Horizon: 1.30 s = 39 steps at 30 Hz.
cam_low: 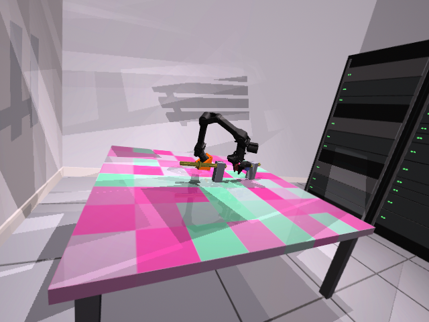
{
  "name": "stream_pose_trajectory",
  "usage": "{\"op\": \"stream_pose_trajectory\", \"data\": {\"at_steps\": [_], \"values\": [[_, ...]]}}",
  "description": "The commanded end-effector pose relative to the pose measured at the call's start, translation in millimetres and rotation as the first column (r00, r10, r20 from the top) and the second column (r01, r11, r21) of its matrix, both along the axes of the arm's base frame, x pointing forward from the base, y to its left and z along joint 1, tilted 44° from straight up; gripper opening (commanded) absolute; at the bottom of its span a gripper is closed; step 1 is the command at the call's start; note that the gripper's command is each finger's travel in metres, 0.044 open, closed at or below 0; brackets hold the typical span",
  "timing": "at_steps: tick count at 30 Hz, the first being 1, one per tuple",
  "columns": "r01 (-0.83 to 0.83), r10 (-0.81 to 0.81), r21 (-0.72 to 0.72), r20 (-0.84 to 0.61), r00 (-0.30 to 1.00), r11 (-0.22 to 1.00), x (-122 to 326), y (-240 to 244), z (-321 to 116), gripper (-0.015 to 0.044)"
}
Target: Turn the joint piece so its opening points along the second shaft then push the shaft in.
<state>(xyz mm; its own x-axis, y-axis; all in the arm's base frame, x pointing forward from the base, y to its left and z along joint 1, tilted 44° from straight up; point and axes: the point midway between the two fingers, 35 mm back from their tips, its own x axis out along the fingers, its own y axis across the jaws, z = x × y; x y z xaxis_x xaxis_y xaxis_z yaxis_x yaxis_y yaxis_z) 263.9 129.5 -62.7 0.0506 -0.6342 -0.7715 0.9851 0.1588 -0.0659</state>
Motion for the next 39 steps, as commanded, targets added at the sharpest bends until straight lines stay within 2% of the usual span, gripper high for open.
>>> {"op": "stream_pose_trajectory", "data": {"at_steps": [1,5,24,29,32,39], "values": [[0.049,-0.048,-0.021,0.048,0.998,0.999,-3.4,0.3,1.0,0.0000],[0.090,-0.086,-0.037,0.089,0.992,0.995,-6.0,0.8,2.0,0.0000],[0.088,-0.085,-0.035,0.089,0.992,0.996,-5.6,0.5,2.0,0.0000],[0.088,-0.085,-0.035,0.089,0.992,0.996,-5.6,0.5,2.0,0.0131],[0.088,-0.085,-0.035,0.089,0.992,0.996,-5.6,0.5,2.0,0.0147],[0.088,-0.085,-0.035,0.089,0.992,0.996,-5.6,0.5,2.0,0.0331]]}}
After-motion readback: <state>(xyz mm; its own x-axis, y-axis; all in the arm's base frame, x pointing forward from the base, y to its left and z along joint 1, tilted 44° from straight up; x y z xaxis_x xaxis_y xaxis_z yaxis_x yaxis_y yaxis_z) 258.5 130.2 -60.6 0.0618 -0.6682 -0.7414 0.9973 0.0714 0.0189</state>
